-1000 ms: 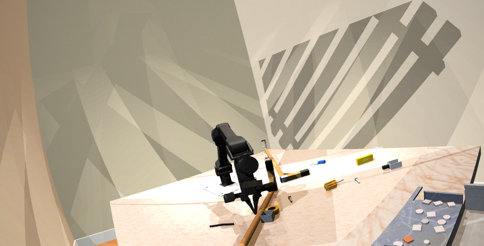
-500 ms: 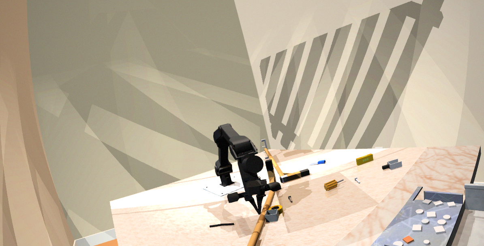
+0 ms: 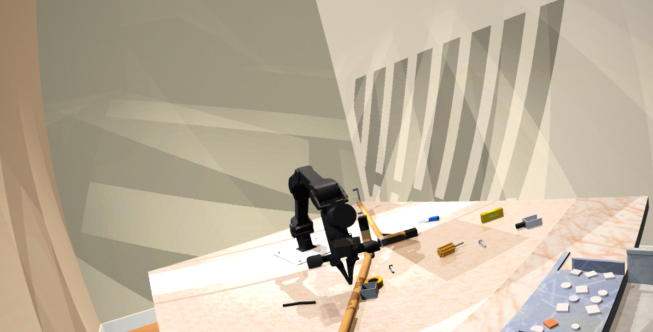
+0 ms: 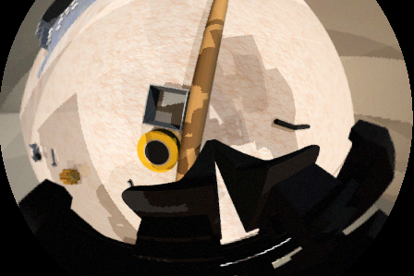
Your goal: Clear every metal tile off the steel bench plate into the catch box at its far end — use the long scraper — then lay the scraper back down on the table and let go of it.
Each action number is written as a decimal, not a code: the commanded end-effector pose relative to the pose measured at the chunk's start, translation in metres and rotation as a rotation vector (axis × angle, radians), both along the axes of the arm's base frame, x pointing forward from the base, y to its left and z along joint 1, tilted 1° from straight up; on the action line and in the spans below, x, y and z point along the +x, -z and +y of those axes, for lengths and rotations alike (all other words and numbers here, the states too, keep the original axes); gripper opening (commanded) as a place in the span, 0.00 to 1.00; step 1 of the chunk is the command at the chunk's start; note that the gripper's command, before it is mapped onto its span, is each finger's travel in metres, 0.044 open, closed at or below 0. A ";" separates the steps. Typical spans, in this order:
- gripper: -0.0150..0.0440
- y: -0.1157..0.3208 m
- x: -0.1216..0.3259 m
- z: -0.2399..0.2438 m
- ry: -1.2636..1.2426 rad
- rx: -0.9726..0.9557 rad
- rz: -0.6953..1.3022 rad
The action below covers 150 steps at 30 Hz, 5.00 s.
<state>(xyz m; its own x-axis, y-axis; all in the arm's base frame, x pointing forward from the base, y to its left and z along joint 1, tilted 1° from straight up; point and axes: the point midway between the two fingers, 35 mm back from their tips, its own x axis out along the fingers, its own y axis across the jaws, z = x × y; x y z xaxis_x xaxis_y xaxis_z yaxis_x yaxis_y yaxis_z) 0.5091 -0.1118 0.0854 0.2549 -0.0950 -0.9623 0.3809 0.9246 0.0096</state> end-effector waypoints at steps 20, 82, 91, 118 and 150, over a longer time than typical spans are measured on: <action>0.25 -0.082 -0.009 0.001 -0.004 -0.015 -0.070; 0.25 -0.002 -0.029 -0.026 -0.113 -0.004 0.006; 0.25 0.015 -0.030 -0.025 -0.113 -0.004 0.007; 0.25 0.017 -0.014 -0.011 -0.113 -0.006 -0.005; 0.25 0.017 0.009 0.011 -0.113 -0.008 -0.024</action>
<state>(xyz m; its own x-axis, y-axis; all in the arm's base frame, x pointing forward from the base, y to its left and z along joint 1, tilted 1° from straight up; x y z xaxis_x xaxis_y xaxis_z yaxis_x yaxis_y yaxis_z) 0.5148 -0.1047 0.0710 0.2869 -0.0744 -0.9551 0.2726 0.9621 0.0070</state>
